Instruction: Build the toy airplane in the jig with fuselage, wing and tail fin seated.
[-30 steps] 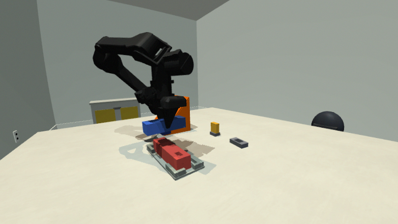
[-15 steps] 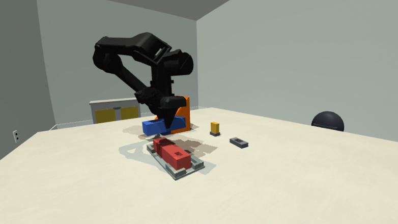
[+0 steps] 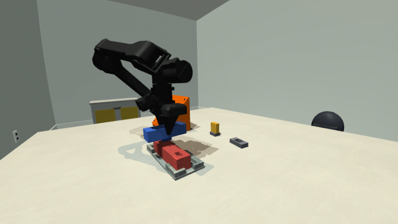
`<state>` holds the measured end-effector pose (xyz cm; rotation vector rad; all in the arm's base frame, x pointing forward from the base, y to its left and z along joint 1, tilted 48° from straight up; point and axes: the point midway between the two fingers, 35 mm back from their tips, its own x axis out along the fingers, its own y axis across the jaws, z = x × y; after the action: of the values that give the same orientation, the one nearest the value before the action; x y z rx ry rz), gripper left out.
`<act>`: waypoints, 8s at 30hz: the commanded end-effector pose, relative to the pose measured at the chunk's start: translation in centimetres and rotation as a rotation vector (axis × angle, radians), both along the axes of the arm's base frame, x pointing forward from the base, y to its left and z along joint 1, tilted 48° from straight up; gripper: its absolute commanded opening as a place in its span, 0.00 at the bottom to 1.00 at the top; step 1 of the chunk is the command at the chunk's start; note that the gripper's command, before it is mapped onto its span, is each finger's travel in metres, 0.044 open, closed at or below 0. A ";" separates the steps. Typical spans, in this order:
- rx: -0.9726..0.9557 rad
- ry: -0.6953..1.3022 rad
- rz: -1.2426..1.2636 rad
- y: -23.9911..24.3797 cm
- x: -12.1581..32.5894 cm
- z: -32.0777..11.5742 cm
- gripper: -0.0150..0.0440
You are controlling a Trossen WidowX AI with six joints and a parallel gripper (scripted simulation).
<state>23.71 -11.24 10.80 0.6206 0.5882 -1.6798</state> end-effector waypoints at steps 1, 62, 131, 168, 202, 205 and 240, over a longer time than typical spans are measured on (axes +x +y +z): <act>-0.003 0.000 0.001 -0.6 -0.2 -0.4 0.59; 0.008 0.045 0.042 4.7 1.5 4.5 1.00; 0.261 1.076 1.041 19.5 -3.4 -19.3 1.00; 0.259 1.076 1.040 15.4 -4.3 -23.3 1.00; 0.285 1.089 1.065 15.1 -4.3 -23.3 0.25; 0.294 1.092 1.074 15.8 -4.0 -22.8 0.25; 0.268 1.077 1.047 23.4 -2.2 -15.7 0.25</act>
<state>21.42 11.44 -5.87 -0.4905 1.5804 -0.7844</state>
